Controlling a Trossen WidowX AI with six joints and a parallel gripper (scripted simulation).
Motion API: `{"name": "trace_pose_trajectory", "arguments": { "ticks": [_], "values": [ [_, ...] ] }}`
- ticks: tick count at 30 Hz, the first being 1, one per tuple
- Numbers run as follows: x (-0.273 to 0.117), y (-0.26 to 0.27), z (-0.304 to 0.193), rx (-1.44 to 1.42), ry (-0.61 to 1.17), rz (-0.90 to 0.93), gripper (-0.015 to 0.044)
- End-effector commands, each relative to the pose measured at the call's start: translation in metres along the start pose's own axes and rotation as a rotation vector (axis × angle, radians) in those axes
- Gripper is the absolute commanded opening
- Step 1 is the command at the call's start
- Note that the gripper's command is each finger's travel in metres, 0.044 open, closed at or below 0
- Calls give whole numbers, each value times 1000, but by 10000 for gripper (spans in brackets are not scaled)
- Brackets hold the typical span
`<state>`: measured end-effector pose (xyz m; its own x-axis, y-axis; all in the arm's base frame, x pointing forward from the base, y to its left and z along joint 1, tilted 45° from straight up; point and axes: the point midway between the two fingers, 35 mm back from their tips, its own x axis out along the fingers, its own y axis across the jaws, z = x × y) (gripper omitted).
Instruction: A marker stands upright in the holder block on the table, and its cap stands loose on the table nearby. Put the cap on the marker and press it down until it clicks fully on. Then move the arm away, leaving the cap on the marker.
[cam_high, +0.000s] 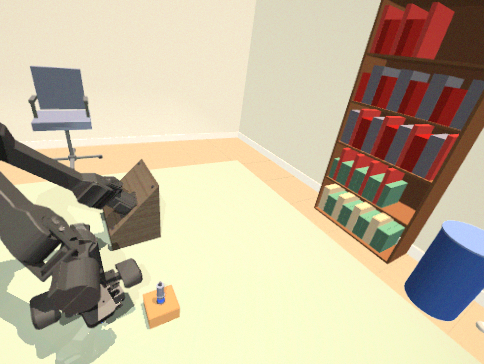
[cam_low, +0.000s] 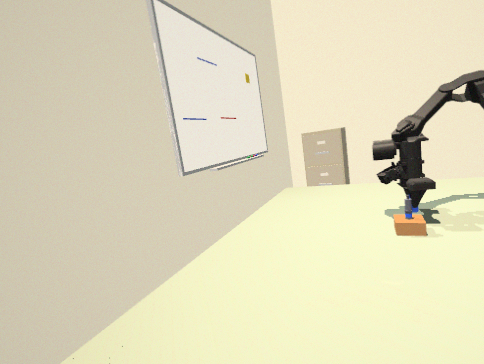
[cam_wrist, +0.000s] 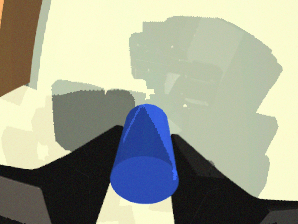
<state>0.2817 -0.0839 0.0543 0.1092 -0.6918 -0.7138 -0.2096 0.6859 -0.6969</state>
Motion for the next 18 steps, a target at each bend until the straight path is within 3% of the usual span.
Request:
{"name": "trace_pose_trajectory", "arguments": {
  "ticks": [1, 18],
  "values": [
    [-14, -1, 2, 7, -8, 0, 0],
    [-44, 1, 1, 4, -9, 0, 0]
  ]
}}
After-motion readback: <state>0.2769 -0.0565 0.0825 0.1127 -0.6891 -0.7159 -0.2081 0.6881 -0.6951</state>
